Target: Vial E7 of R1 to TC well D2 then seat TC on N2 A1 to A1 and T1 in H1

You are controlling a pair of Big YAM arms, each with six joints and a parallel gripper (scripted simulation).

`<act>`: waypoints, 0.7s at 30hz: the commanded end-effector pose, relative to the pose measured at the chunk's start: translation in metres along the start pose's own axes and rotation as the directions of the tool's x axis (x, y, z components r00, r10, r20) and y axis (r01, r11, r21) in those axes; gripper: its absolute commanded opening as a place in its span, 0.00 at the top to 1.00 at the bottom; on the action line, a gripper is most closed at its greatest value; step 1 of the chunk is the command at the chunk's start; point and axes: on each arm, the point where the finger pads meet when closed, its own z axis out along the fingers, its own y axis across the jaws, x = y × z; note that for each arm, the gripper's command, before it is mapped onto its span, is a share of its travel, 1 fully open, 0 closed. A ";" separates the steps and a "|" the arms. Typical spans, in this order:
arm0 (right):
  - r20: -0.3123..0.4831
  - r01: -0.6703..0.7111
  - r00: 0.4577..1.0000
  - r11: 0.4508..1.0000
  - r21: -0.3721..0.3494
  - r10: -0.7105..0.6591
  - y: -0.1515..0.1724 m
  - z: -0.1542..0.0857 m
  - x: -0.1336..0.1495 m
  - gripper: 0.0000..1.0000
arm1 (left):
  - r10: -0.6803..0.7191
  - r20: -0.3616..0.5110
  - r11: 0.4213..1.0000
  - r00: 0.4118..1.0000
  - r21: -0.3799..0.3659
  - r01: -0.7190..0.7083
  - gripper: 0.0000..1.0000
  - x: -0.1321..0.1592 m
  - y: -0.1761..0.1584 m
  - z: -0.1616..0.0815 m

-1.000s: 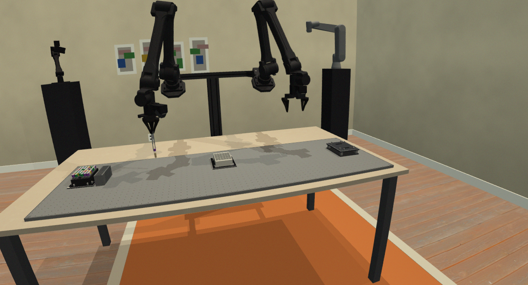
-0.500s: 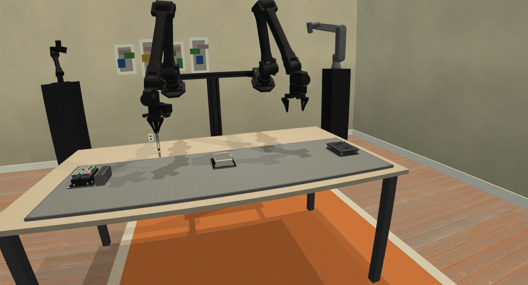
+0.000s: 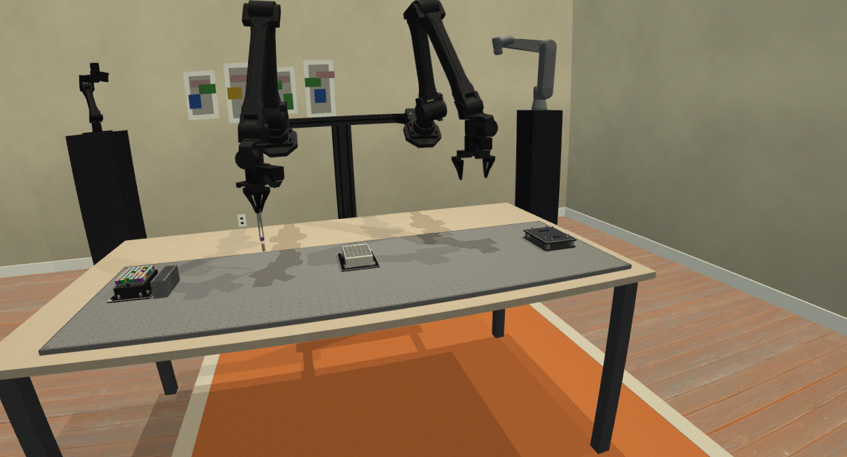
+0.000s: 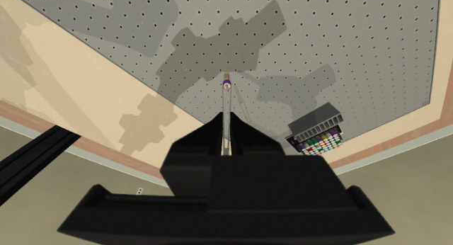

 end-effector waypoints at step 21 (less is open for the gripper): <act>0.027 -0.007 1.000 1.000 0.015 0.007 0.025 -0.008 -0.032 0.91 | 0.015 0.016 1.000 1.000 -0.003 -0.015 0.00 -0.008 0.002 -0.002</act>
